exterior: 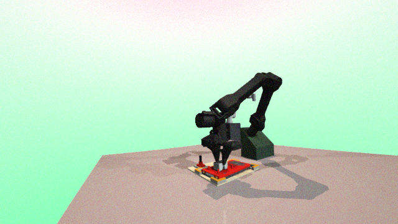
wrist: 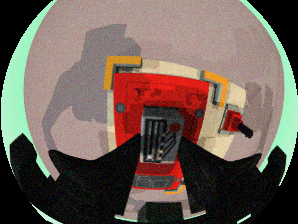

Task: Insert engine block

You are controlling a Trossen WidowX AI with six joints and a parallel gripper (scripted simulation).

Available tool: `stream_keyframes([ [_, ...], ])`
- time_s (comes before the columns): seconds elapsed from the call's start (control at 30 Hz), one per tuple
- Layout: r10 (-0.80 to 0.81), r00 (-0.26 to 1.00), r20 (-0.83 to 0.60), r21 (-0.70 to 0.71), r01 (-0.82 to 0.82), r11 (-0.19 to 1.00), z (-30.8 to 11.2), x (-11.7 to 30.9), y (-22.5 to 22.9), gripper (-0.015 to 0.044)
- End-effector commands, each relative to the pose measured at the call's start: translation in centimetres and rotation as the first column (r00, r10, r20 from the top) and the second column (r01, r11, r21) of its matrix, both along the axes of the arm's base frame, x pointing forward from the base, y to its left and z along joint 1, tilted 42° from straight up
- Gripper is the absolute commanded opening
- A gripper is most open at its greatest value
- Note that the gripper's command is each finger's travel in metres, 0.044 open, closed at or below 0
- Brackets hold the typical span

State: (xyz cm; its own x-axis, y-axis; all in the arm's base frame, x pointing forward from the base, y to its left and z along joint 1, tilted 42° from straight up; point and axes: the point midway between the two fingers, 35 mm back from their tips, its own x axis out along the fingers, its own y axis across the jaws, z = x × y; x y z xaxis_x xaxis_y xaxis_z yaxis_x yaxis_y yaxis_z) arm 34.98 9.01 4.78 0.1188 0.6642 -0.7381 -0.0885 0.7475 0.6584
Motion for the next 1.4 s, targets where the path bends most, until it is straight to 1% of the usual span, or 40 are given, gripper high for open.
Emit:
stream_keyframes([
  [0.0, -0.004, 1.000, -0.005, 0.002, 0.004, 1.000, -0.12, -0.01, 0.07, 0.0159],
  [0.93, -0.004, 1.000, -0.005, 0.002, 0.004, 1.000, -0.50, 0.04, 0.42, 0.0159],
  [1.27, 0.000, 1.000, 0.000, 0.001, 0.000, 1.000, -0.39, 0.06, 0.36, 0.0421],
  [1.3, 0.000, 1.000, 0.000, 0.001, 0.000, 1.000, -0.39, 0.06, 0.36, 0.0440],
  [1.37, 0.000, 1.000, 0.000, 0.001, 0.000, 1.000, -0.39, 0.06, 0.36, 0.0440],
])
